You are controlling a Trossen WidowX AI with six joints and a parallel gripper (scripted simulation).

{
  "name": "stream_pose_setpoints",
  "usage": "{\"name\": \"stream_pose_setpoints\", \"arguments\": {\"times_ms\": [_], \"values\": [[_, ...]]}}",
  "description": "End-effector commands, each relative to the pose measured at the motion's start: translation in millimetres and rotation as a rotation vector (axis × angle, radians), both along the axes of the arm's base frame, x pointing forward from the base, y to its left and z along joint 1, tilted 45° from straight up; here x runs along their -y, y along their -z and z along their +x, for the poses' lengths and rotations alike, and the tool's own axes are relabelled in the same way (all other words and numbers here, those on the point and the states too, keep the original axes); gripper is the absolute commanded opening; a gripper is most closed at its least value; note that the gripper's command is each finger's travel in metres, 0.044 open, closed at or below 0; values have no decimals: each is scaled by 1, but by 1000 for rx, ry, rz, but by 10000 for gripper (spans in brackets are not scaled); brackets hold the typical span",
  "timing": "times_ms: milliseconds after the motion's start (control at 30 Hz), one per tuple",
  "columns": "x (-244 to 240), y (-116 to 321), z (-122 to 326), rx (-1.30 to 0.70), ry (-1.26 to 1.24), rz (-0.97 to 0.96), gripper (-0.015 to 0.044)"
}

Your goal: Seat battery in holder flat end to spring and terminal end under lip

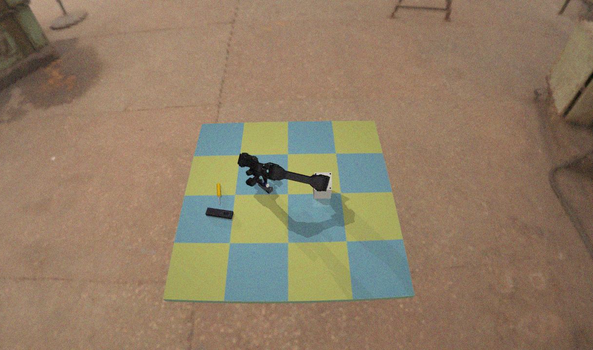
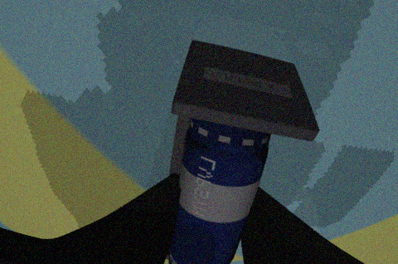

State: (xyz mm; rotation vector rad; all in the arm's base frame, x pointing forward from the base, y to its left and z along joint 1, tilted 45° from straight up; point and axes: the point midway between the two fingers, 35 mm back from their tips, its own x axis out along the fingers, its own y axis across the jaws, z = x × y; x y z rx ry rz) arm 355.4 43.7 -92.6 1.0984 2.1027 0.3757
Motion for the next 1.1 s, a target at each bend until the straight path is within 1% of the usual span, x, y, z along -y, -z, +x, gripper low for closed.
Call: {"name": "stream_pose_setpoints", "arguments": {"times_ms": [0,1067], "values": [[0,2,1,13,9,-17,84],[-4,6,-2,66,63,-103,84]]}}
